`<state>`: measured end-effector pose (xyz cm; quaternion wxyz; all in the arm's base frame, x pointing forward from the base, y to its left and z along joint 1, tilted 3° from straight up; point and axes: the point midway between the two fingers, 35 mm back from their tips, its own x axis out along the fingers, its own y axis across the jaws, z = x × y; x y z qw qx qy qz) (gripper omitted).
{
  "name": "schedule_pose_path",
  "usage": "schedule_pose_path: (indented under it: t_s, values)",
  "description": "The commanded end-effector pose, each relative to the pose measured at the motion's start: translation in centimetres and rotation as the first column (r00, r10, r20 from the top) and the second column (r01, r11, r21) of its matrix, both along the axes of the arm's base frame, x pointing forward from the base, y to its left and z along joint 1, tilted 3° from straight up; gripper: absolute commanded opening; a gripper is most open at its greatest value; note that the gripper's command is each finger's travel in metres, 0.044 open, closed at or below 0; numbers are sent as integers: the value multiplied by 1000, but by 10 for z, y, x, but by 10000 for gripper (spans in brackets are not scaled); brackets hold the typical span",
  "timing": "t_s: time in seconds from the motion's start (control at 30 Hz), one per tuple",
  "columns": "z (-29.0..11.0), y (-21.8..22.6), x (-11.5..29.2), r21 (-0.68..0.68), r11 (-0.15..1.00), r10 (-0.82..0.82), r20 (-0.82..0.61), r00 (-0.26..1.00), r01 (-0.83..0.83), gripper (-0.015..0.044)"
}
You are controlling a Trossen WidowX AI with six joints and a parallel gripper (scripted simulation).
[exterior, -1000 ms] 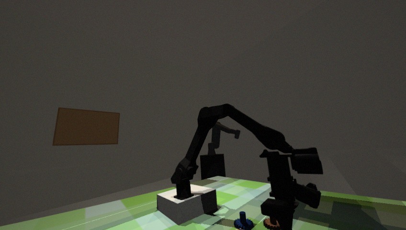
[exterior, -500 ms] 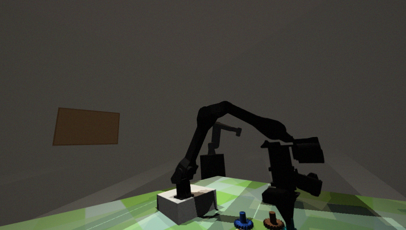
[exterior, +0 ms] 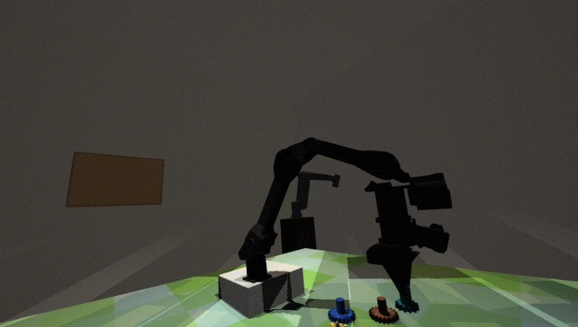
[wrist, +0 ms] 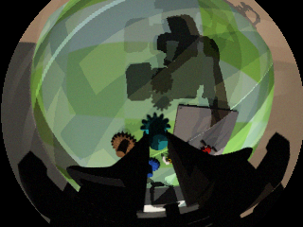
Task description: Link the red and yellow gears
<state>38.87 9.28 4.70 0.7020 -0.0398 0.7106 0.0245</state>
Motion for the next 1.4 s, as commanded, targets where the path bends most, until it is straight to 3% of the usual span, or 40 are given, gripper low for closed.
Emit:
schedule_pose_path:
  t_s: [0.0,0.87,1.37]
  values:
    - [13,0,1,4,1000,2,4,1000,-2,0]
    - [78,-3,-3,3,1000,2,4,1000,-2,0]
    - [70,-23,-7,2,1000,2,4,1000,-2,0]
